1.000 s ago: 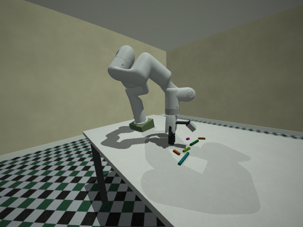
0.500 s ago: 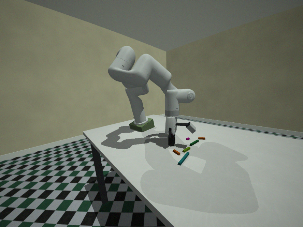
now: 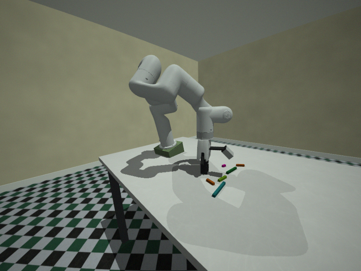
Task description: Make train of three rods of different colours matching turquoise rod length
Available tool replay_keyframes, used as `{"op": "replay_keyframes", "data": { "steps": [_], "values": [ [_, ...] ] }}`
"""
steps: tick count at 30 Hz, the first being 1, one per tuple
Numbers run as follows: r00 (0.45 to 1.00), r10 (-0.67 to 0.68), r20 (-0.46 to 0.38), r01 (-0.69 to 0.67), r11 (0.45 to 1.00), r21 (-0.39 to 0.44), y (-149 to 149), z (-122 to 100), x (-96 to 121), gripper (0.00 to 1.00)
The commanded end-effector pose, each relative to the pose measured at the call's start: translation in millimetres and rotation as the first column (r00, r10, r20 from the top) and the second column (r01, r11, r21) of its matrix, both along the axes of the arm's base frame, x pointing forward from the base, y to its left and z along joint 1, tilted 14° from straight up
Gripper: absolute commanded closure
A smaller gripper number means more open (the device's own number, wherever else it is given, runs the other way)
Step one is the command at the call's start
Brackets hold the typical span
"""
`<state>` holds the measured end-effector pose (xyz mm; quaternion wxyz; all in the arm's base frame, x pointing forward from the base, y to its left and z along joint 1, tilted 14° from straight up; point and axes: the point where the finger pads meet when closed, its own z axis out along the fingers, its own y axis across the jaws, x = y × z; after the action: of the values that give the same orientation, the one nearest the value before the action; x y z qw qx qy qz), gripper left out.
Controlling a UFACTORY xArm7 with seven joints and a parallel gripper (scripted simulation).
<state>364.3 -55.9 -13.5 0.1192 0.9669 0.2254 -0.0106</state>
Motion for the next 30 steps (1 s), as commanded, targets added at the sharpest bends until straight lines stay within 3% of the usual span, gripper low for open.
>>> {"op": "replay_keyframes", "data": {
  "steps": [1,20,21,30],
  "values": [
    [1.000,0.001,0.003,-0.001,1.000,0.000,0.6,1.0,1.0,0.76],
    [1.000,0.001,0.003,-0.001,1.000,0.000,0.6,1.0,1.0,0.76],
    [1.000,0.001,0.003,-0.001,1.000,0.000,0.6,1.0,1.0,0.96],
    [1.000,0.001,0.003,-0.001,1.000,0.000,0.6,1.0,1.0,0.96]
  ]
}}
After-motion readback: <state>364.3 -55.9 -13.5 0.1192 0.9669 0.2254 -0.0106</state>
